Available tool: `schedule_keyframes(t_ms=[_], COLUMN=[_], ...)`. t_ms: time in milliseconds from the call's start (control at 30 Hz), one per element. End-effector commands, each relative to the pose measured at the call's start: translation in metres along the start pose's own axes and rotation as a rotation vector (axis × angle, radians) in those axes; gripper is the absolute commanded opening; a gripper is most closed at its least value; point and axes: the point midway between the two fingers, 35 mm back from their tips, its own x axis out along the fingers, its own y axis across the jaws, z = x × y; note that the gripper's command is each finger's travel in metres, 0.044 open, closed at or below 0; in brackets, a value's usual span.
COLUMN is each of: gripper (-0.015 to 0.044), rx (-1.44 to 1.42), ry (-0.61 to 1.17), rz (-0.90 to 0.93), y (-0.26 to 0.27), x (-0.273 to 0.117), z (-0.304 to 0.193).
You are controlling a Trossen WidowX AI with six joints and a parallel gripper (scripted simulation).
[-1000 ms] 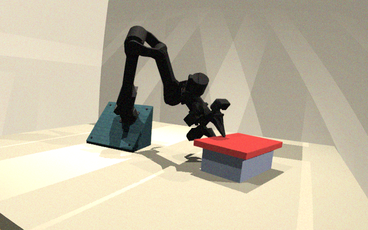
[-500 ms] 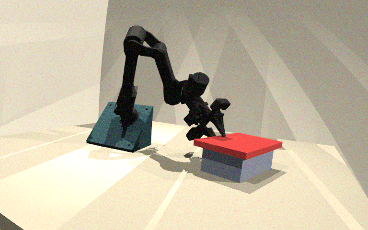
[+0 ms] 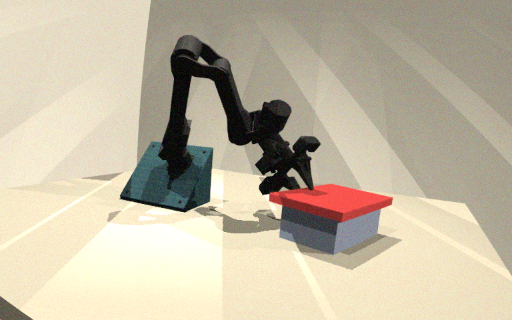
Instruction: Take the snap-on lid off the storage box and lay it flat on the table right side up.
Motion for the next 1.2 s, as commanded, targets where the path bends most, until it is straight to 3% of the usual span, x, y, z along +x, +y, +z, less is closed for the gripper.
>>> schedule_keyframes(t_ms=[0,1167], gripper=[0.0000,0.0000], rx=[0.005,0.005], ry=[-0.002,-0.002], rz=[0.010,0.009], y=[0.0043,0.0093], x=[-0.0038,-0.0088], z=[-0.0004,0.0000])
